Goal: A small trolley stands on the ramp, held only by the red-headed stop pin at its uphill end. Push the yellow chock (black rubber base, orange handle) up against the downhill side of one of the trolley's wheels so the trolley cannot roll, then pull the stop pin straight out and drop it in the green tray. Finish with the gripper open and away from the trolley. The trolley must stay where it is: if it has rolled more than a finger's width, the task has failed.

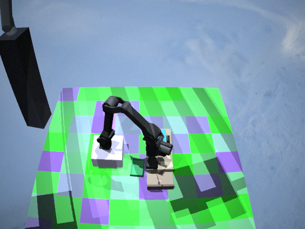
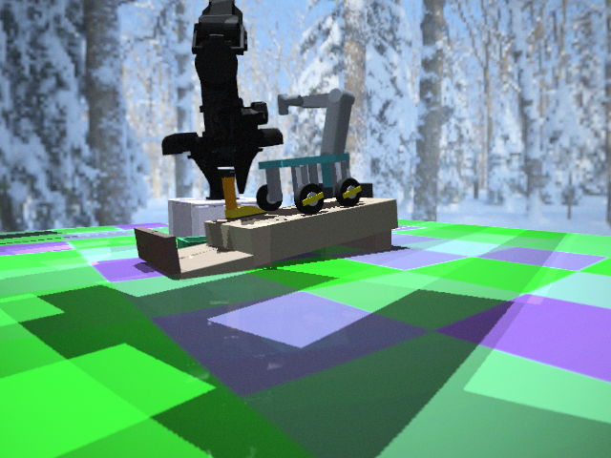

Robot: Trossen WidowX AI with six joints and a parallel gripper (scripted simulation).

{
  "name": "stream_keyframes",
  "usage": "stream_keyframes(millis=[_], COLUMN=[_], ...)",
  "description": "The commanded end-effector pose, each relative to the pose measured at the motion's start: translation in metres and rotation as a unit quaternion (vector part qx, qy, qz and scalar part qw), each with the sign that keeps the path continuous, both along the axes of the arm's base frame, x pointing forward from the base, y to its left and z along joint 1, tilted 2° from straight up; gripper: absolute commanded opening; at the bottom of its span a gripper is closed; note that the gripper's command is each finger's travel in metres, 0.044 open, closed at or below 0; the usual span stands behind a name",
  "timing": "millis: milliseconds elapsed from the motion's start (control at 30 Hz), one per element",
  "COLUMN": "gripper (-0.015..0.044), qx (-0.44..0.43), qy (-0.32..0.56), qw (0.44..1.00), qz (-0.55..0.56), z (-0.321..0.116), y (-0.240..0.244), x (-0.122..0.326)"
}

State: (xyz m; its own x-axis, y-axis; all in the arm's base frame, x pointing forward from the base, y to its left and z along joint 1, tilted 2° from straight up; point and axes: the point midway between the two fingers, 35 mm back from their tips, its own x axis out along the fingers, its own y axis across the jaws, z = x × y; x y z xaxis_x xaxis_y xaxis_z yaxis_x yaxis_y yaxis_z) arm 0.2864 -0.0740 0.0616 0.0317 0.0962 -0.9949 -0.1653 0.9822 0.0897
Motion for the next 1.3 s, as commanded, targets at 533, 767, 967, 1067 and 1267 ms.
stream_keyframes(millis=[533,767,967,1067,1267], gripper=[0.0242,0.0190,0.0190,0.0190,0.0190], qx=[0.002,0.013,0.027,0.037,0.055], qy=[0.001,-0.034,-0.024,-0.015,0.006], qw=[1.000,0.999,0.998,0.993,0.973], qz=[-0.001,0.018,-0.059,-0.115,-0.224], z=[0.051,0.070,0.073,0.075,0.078], y=[-0.006,0.021,0.037,0.049,0.072], x=[-0.001,0.010,0.012,0.014,0.015])
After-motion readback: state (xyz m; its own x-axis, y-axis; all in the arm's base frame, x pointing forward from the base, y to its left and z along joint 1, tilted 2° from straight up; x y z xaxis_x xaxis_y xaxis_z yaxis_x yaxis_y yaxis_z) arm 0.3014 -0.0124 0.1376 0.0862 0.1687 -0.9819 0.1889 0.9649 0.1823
